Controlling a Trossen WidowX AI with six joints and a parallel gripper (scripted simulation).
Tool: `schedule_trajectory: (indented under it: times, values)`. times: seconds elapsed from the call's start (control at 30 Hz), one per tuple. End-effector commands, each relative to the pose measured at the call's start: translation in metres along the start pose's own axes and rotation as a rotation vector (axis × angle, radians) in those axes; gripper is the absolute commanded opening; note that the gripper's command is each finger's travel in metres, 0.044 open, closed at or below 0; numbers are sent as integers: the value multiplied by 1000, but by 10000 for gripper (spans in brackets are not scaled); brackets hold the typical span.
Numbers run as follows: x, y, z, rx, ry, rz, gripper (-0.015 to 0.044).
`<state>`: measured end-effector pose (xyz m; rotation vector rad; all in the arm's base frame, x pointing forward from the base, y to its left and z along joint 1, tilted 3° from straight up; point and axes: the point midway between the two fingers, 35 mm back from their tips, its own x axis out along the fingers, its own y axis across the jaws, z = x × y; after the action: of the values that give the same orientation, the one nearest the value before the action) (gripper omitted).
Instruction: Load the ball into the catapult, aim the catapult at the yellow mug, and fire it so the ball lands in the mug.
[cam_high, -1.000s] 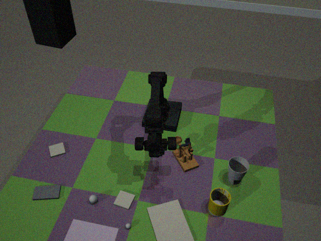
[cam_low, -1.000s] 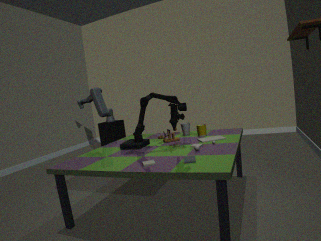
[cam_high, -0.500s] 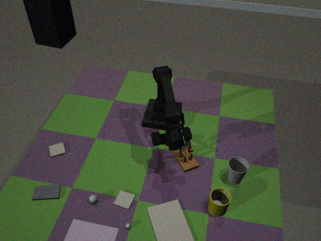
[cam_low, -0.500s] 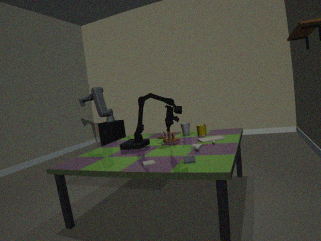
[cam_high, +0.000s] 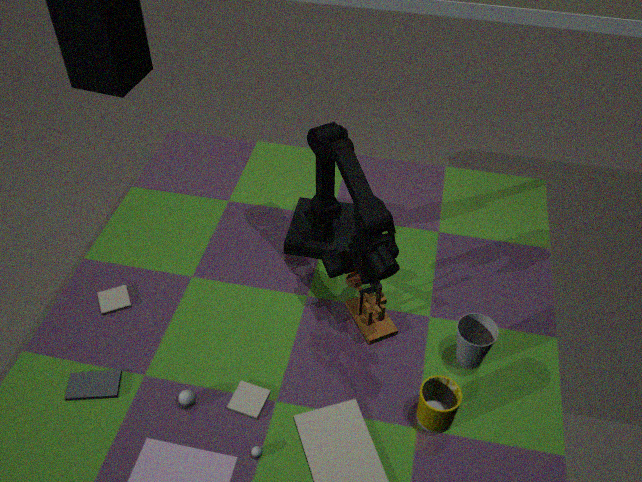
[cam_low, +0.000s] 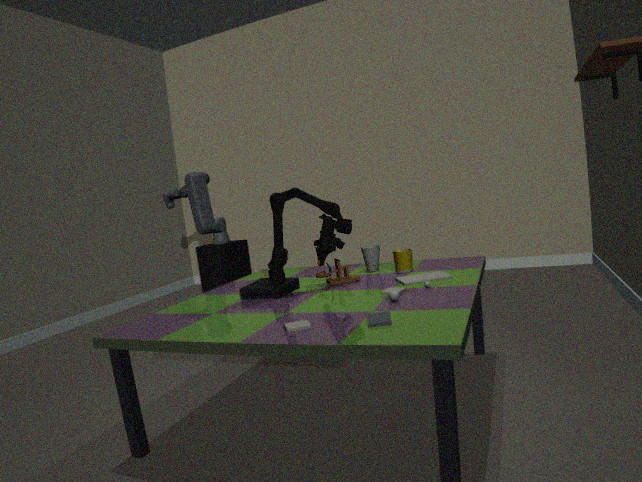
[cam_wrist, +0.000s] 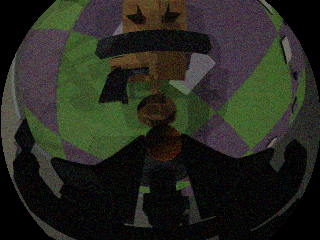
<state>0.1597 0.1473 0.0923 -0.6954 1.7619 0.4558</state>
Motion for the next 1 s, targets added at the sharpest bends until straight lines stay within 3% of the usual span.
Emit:
schedule_trajectory:
  times: [0.0,0.9,0.97]
  values:
    - [4,5,-8,-15,17,-13,0]
    - [28,6,2,-16,8,-9,0]
    - [28,6,2,-16,8,-9,53]
